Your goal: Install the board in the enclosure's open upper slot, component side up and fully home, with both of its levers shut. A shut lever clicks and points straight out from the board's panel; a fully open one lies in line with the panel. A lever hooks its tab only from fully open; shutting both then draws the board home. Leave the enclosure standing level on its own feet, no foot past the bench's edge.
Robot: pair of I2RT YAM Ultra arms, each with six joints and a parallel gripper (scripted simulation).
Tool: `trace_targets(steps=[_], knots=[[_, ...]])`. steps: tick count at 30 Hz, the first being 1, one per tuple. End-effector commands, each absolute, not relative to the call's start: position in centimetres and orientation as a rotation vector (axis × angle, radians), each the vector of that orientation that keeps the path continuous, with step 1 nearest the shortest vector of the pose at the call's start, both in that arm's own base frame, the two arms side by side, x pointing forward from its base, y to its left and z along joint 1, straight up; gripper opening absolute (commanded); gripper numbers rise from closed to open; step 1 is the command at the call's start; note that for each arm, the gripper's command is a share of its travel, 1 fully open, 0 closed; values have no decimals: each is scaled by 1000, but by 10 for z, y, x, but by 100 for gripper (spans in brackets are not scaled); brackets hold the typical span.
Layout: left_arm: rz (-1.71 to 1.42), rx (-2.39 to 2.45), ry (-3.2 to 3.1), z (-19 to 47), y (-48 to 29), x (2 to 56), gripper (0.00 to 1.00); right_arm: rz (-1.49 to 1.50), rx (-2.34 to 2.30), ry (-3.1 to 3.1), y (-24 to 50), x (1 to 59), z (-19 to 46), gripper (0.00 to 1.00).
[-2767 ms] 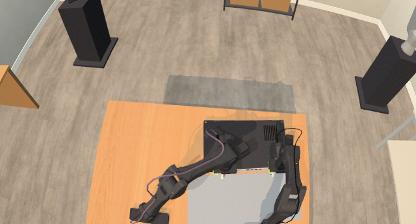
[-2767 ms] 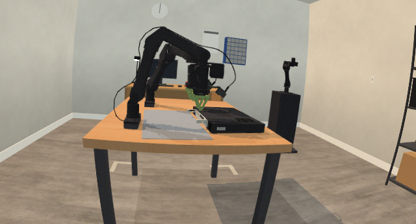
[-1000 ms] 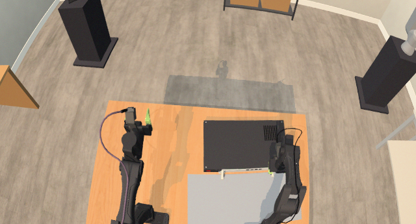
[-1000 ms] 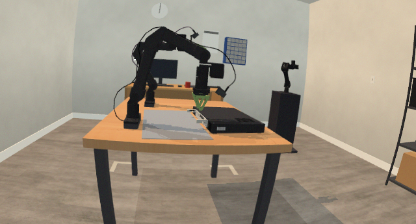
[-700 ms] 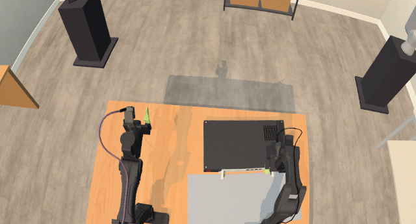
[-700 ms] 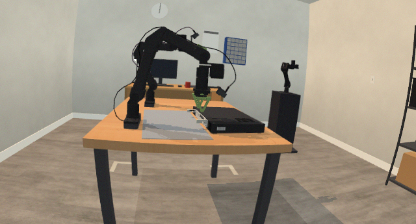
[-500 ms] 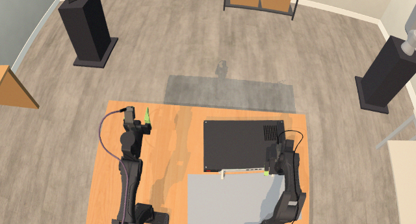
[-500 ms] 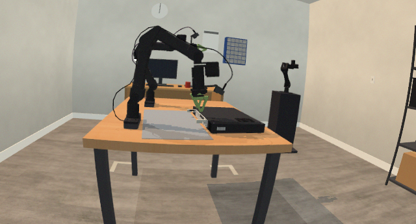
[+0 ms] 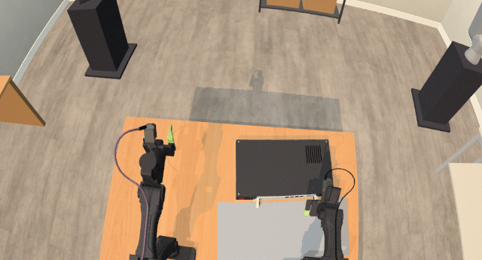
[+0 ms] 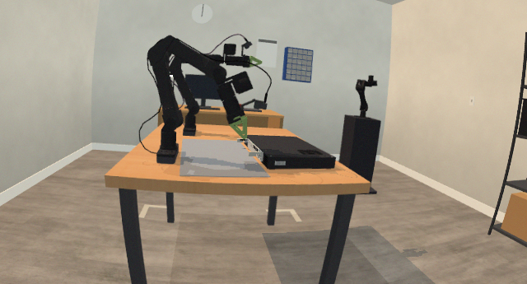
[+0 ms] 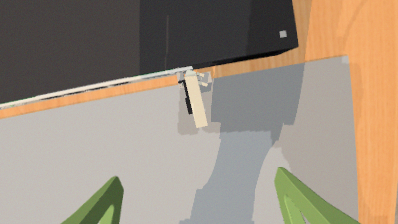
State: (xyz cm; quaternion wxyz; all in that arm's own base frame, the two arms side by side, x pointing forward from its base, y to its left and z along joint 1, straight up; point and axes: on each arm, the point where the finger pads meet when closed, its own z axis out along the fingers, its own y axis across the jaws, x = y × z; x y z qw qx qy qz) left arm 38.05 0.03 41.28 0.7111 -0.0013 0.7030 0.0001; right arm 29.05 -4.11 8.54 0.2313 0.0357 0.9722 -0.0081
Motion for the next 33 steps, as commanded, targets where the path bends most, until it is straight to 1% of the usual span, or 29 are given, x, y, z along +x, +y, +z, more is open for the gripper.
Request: trace_targets(steps=[1,7,33], knots=[[8,-2,1577,404,3,383,64,-25,119,2546,-44,306,101,100],[8,-2,1577,404,3,383,64,-27,126,2546,-43,294,96,100],[0,0,1561,411,1,381,64,-36,111,2545,-43,297,98,100]])
